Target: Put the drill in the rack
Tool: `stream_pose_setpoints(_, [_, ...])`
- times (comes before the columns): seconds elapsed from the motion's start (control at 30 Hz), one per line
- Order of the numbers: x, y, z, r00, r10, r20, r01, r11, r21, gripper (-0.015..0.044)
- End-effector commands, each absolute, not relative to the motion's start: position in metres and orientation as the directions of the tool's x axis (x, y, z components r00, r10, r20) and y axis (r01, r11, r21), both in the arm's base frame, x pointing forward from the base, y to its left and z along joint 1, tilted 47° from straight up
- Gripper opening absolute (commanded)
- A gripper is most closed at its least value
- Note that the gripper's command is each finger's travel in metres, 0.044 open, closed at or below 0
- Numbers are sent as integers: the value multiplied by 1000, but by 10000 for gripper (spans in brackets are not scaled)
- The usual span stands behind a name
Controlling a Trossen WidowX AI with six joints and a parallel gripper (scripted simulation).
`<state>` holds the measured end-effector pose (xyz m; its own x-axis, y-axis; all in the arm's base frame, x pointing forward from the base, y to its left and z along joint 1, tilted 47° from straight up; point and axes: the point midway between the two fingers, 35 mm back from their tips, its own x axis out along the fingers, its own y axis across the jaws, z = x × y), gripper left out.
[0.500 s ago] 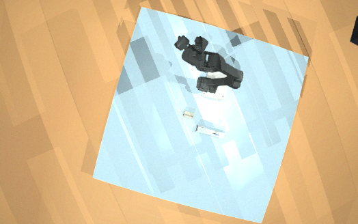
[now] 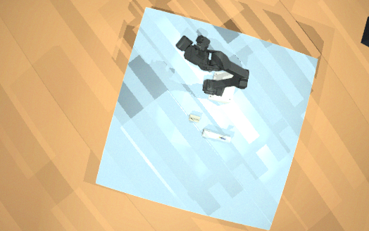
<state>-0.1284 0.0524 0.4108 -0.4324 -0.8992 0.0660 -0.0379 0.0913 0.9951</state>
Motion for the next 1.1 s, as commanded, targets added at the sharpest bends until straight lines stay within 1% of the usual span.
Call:
stream_pose_setpoints(0.0, [-112, 0, 421, -312, -950, -20, 38, -33, 999, 0])
stream_pose_setpoints(0.1, [-98, -33, 424, -228, -970, -83, 113, -111, 987, 0])
stream_pose_setpoints(0.23, [-61, -86, 423, -80, -977, -198, 293, -213, 932, 0])
stream_pose_setpoints(0.33, [-27, -115, 418, 14, -961, -276, 430, -244, 869, 0])
stream_pose_setpoints(0.47, [27, -144, 407, 128, -919, -374, 587, -233, 775, 0])
stream_pose_setpoints(0.6, [84, -158, 391, 224, -859, -461, 715, -177, 677, 0])
stream_pose_setpoints(0.73, [141, -158, 370, 294, -787, -542, 818, -87, 569, 0])
stream_pose_setpoints(0.9, [205, -142, 337, 318, -702, -637, 918, 60, 392, 0])
stream_pose_setpoints(1.07, [260, -110, 297, 310, -629, -713, 950, 235, 205, 0])
